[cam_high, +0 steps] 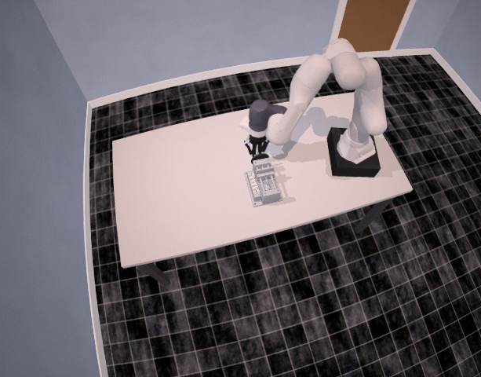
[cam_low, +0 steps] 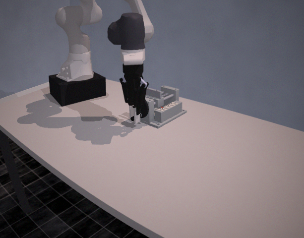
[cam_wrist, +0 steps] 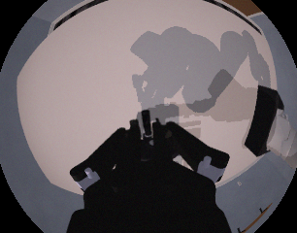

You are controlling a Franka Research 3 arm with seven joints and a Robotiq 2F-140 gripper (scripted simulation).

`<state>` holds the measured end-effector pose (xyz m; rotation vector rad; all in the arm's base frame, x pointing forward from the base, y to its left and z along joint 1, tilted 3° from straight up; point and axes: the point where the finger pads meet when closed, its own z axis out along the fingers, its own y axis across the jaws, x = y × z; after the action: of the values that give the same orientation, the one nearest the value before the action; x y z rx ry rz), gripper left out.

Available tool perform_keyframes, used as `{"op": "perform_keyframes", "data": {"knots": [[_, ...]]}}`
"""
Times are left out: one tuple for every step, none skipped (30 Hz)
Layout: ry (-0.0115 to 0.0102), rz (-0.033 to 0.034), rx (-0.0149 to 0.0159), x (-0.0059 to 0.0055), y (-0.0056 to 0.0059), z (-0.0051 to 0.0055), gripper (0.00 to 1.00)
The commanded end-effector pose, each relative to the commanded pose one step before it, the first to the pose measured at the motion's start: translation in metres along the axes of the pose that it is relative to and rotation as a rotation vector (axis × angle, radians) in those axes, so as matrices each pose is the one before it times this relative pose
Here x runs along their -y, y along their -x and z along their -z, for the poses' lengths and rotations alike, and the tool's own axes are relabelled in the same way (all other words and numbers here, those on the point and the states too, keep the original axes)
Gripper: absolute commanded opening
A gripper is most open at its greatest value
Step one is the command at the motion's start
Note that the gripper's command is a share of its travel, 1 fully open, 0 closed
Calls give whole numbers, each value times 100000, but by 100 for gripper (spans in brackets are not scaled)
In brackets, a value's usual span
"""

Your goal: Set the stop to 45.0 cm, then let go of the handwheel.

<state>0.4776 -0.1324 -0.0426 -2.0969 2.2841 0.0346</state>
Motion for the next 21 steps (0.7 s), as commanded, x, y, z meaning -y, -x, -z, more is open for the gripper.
{"op": "perform_keyframes", "data": {"knots": [[-58,-160,-156,246,38,-38,4],[0,0,0,38,0,14,4],[0,0,0,37,0,14,4],[0,0,0,36,0,14,4],[0,0,0,35,0,13,4],[0,0,0,35,0,13,4],[0,0,0,34,0,13,4],[0,0,0,33,0,13,4],[0,0,0,33,0,16,4],[0,0,0,33,0,19,4],[0,0,0,32,0,19,4],[0,0,0,31,0,18,4],[0,0,0,31,0,18,4],[0,0,0,30,0,18,4],[0,0,0,0,0,0,4],[0,0,0,0,0,0,4],[0,0,0,29,0,17,4],[0,0,0,29,0,17,4],[0,0,0,28,0,17,4],[0,0,0,27,0,16,4],[0,0,0,27,0,16,4]]}}
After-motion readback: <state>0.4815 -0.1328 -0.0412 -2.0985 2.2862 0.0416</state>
